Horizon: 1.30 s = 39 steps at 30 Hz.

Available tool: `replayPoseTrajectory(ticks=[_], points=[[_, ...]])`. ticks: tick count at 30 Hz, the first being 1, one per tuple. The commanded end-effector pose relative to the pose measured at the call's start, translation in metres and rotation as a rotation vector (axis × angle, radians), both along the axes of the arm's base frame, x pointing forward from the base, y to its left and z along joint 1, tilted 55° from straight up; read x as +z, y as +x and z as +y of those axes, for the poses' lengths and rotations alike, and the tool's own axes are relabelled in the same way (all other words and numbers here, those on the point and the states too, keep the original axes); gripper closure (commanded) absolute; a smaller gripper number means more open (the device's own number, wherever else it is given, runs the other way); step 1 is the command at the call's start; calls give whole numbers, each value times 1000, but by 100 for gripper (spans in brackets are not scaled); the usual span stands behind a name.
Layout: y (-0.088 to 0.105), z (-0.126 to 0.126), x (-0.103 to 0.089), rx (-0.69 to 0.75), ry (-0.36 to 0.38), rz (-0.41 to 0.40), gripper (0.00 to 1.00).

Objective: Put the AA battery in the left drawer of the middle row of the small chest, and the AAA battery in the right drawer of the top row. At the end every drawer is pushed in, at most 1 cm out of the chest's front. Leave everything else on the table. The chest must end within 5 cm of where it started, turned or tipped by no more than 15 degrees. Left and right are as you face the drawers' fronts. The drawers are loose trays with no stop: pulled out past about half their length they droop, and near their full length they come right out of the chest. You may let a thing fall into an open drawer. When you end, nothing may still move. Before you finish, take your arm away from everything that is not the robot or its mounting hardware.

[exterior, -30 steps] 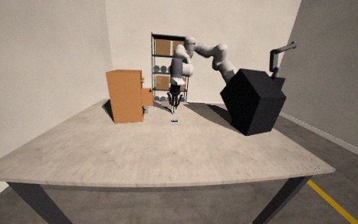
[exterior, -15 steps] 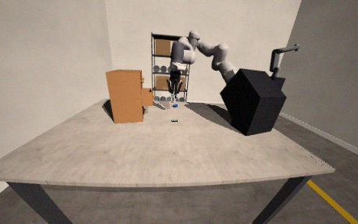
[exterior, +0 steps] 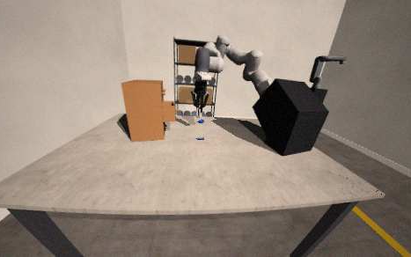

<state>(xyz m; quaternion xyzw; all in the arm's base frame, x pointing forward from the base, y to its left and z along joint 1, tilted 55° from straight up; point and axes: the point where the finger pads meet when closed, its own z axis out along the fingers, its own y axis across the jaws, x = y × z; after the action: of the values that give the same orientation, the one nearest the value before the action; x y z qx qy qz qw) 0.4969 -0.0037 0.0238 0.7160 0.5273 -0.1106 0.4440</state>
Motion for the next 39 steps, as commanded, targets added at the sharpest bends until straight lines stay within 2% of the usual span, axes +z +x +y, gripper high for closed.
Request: replayPoseTrajectory(ticks=[1,4,5,9,10,16,17,22,23,28,29,32,33,39], points=[[1,1,0,-112,53,-138,94],[1,1,0,-112,53,-138,94],[6,3,-2,-193,96,-243,94],[6,3,-2,-193,96,-243,94],[11,6,-3,-267,136,-341,94],[11,6,-3,-277,141,-353,94],[16,9,-4,-358,184,-458,94],[16,9,-4,-358,184,-458,94],[20,11,-5,-428,220,-549,94],[20,11,-5,-428,220,-549,94],[23,13,-5,-480,248,-617,94],[23,13,-5,-480,248,-617,94],[25,14,-6,-513,266,-660,94],[26,15,-6,-530,275,-682,94]])
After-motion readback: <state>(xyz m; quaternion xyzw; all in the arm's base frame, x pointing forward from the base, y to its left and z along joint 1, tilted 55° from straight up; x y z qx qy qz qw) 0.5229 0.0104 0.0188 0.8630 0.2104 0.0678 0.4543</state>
